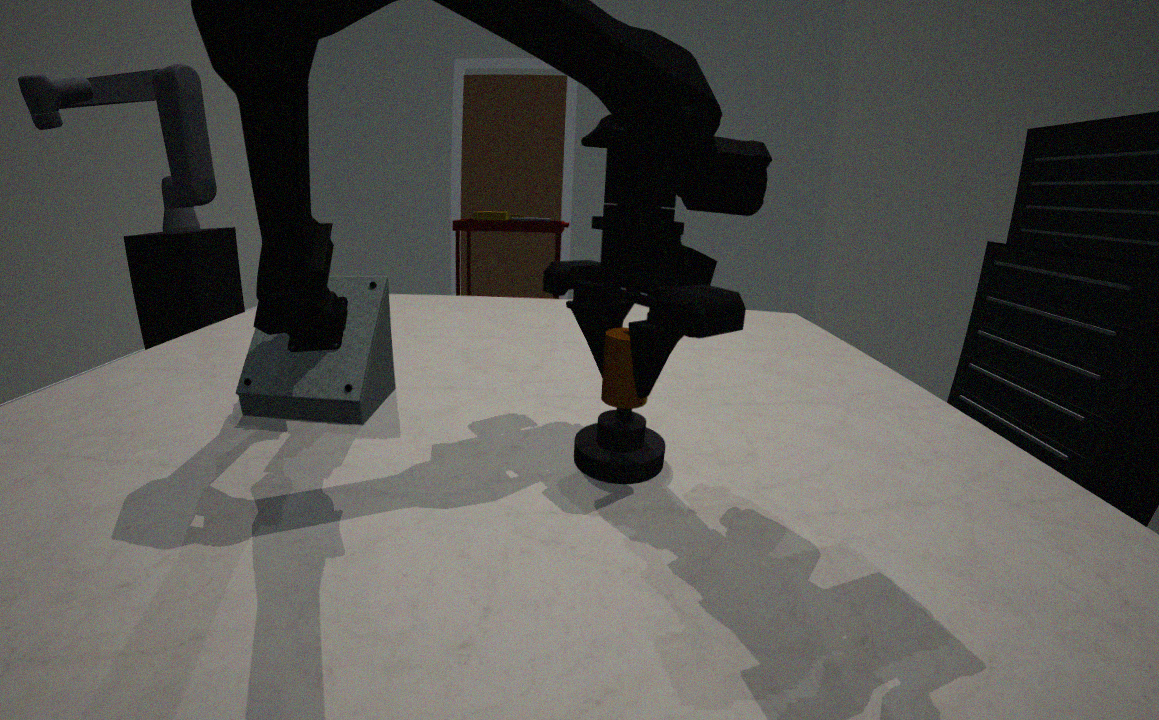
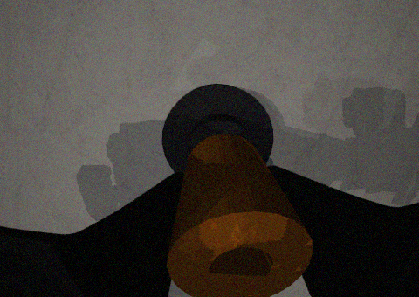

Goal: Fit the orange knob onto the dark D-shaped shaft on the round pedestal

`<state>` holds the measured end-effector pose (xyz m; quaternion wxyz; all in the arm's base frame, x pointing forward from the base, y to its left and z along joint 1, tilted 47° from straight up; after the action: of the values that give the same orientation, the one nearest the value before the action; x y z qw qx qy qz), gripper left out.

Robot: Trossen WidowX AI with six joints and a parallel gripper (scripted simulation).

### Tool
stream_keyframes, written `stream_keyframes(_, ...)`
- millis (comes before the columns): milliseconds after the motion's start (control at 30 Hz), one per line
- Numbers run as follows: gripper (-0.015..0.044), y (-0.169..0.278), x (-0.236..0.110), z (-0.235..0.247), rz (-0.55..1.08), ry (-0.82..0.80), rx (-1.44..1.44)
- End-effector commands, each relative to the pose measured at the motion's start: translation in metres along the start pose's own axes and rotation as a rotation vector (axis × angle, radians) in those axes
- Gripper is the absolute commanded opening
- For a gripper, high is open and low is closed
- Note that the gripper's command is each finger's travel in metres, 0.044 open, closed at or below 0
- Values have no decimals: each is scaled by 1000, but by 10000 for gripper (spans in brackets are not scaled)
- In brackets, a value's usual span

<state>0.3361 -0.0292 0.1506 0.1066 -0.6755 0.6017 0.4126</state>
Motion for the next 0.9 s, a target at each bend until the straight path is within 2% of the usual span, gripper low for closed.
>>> stream_keyframes(0,0,-1,1,0,-1,1,-2)
stream_keyframes(867,0,1,5,0,-1,1,-3)
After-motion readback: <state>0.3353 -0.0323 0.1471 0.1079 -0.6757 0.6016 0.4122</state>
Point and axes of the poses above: the point midway between the two fingers, 35 mm back from their tips, its own x axis out along the fingers, its own z axis across the jaws, y = z × x, the point moved 9 cm from there along -x, back along the fingers, and after that the axes turned 6 degrees about x, right-handed, at the moved point
